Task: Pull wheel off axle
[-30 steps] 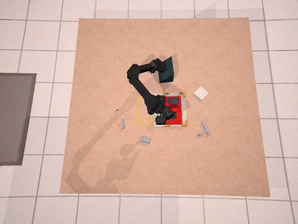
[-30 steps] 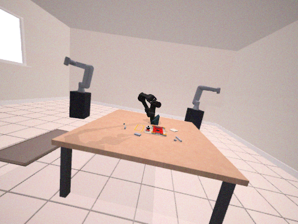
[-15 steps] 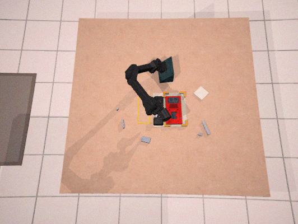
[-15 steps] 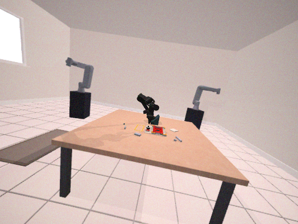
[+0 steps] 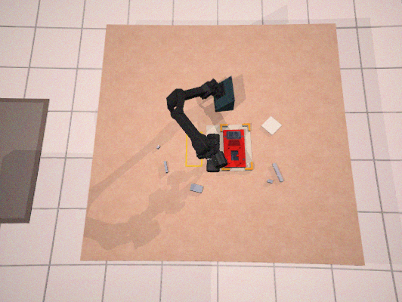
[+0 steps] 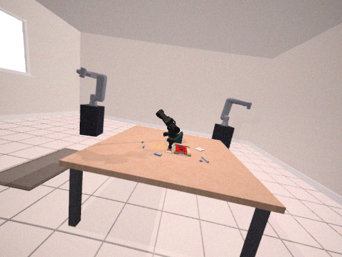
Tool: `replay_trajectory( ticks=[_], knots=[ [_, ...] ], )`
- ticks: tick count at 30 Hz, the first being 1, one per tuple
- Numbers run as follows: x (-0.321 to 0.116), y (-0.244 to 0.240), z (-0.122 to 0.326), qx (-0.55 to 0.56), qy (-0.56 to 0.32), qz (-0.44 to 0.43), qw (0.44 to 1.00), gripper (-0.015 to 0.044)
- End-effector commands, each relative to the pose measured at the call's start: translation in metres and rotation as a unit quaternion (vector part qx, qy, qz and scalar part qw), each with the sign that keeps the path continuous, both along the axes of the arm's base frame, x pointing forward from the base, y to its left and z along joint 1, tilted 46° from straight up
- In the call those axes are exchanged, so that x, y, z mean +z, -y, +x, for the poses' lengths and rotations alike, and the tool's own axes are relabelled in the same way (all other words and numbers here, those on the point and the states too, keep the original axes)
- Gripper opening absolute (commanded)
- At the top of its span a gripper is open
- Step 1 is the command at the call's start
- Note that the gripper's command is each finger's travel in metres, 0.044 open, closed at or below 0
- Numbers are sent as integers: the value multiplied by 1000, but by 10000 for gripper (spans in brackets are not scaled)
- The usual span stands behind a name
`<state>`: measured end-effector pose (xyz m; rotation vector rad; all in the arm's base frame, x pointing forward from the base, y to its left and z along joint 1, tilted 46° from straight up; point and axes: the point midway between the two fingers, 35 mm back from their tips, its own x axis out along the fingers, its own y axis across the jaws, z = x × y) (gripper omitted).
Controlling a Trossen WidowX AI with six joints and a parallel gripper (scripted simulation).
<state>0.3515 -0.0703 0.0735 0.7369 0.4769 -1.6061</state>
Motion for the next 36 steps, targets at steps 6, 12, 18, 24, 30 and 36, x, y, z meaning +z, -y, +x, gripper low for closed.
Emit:
replay_trajectory(
  ticks=[6, 12, 18, 24, 30, 36],
  knots=[
    [0, 0, 0, -1, 0, 0, 1000, 161],
    [1, -1, 0, -1, 0, 0, 1000, 4],
    [2, -2, 0, -1, 0, 0, 1000, 0],
    [3, -4, 0, -1, 0, 0, 1000, 0],
    [5, -5, 0, -1, 0, 0, 1000, 0],
    [6, -6, 1, 0, 0, 0, 1000, 0]
  ],
)
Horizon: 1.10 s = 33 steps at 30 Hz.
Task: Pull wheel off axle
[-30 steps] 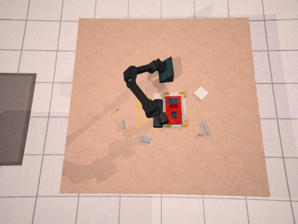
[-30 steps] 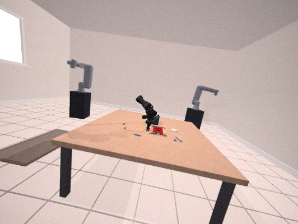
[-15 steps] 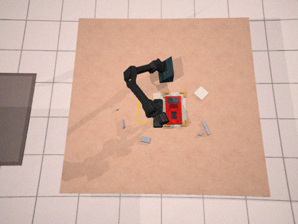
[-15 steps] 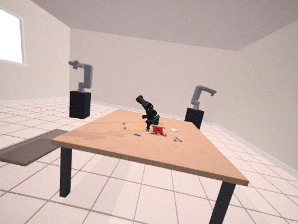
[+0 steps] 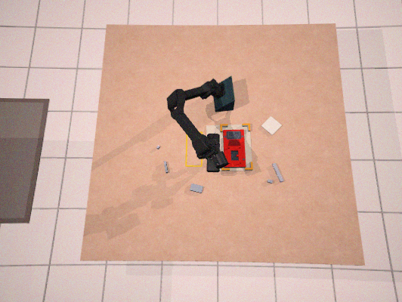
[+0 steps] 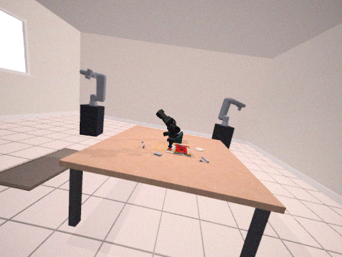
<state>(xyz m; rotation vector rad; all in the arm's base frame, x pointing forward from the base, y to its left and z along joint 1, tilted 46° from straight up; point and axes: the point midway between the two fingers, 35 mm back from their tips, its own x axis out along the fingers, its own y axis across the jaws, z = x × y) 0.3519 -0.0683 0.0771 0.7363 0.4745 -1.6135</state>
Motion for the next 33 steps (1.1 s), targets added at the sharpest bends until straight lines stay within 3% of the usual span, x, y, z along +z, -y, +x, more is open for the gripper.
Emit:
replay_trajectory(
  ticks=[1, 33],
  knots=[
    [3, -5, 0, 3, 1, 1, 1000, 0],
    [10, -12, 1, 4, 1, 1, 1000, 0]
  ],
)
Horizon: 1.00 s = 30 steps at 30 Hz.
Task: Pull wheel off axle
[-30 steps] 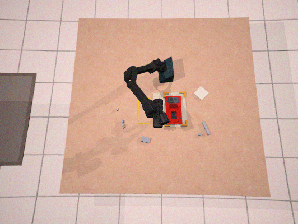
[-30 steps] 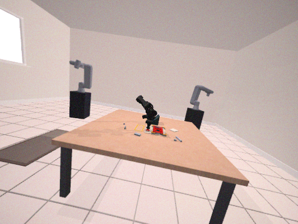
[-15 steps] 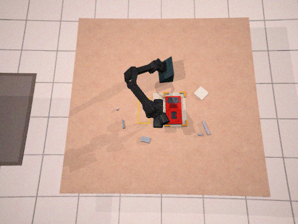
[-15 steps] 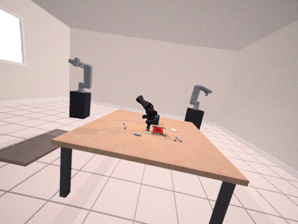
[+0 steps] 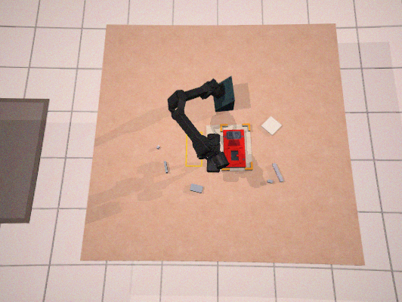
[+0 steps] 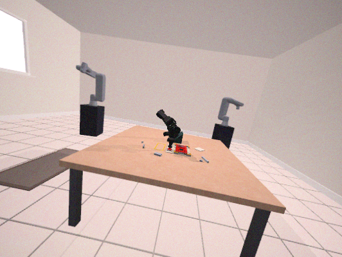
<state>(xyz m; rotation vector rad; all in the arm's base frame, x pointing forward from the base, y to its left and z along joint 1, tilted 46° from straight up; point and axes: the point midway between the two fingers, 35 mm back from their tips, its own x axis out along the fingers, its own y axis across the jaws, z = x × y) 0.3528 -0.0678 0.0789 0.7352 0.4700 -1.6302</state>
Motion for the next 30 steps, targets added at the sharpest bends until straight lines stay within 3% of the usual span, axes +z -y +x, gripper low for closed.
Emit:
replay_trajectory(
  ticks=[1, 30],
  knots=[
    [8, -12, 0, 12, 3, 3, 1000, 0],
    [15, -19, 0, 13, 3, 2, 1000, 0]
  ],
)
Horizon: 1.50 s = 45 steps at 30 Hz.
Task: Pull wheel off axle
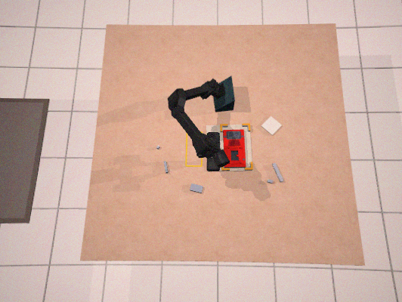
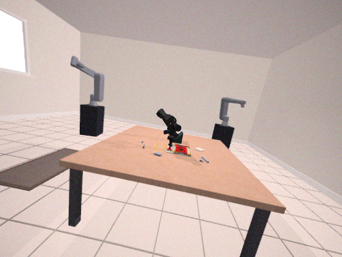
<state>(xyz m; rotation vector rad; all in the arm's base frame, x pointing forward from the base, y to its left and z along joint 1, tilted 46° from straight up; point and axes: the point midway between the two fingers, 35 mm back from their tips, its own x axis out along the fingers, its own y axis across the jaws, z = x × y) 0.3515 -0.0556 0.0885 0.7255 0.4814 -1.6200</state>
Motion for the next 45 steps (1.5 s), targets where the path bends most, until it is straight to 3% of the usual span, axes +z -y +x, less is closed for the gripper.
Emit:
replay_trajectory(
  ticks=[1, 19, 29, 45],
  knots=[
    [5, -7, 2, 6, 7, 2, 1000, 0],
    [11, -12, 2, 6, 7, 1, 1000, 0],
    [35, -36, 3, 7, 7, 2, 1000, 0],
    [76, 2, -42, 7, 5, 1, 1000, 0]
  ],
)
